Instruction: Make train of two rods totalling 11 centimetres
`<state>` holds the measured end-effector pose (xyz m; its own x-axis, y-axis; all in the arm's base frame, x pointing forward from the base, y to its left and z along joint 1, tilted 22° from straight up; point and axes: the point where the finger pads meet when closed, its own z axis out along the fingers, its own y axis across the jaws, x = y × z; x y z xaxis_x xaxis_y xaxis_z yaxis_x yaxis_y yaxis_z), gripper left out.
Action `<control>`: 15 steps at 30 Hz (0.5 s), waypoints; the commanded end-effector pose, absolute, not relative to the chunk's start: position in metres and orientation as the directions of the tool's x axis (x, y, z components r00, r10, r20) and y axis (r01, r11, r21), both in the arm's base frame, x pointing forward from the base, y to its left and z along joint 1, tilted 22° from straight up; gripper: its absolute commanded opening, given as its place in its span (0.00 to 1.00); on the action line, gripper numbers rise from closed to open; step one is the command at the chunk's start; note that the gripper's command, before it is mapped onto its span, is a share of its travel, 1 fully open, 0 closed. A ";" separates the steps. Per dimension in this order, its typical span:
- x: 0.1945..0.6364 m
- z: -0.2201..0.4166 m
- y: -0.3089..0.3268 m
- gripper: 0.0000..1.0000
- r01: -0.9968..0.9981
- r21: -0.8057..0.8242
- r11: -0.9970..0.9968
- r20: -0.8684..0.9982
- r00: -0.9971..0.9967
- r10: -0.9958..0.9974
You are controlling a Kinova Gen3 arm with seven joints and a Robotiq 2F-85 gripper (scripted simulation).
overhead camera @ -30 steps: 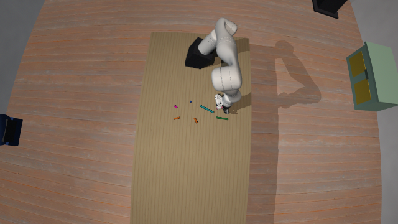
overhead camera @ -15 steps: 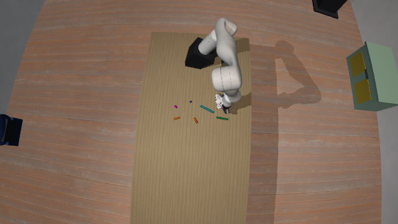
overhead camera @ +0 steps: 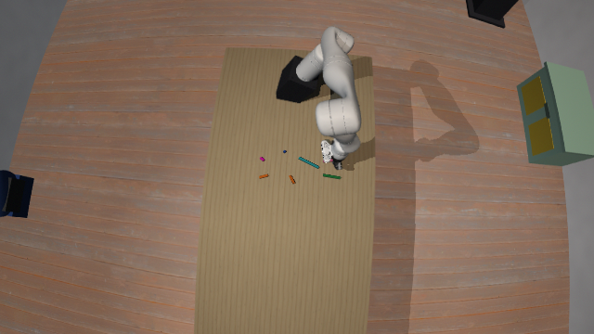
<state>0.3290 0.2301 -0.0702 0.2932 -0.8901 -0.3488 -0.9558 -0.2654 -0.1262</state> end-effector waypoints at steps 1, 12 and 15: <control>0.328 -0.071 0.229 0.24 -0.957 -0.124 -0.262 -0.345 0.289 -0.893; 0.327 -0.072 0.227 0.24 -0.957 -0.124 -0.262 -0.345 0.289 -0.893; 0.326 -0.072 0.226 0.24 -0.957 -0.124 -0.262 -0.345 0.289 -0.893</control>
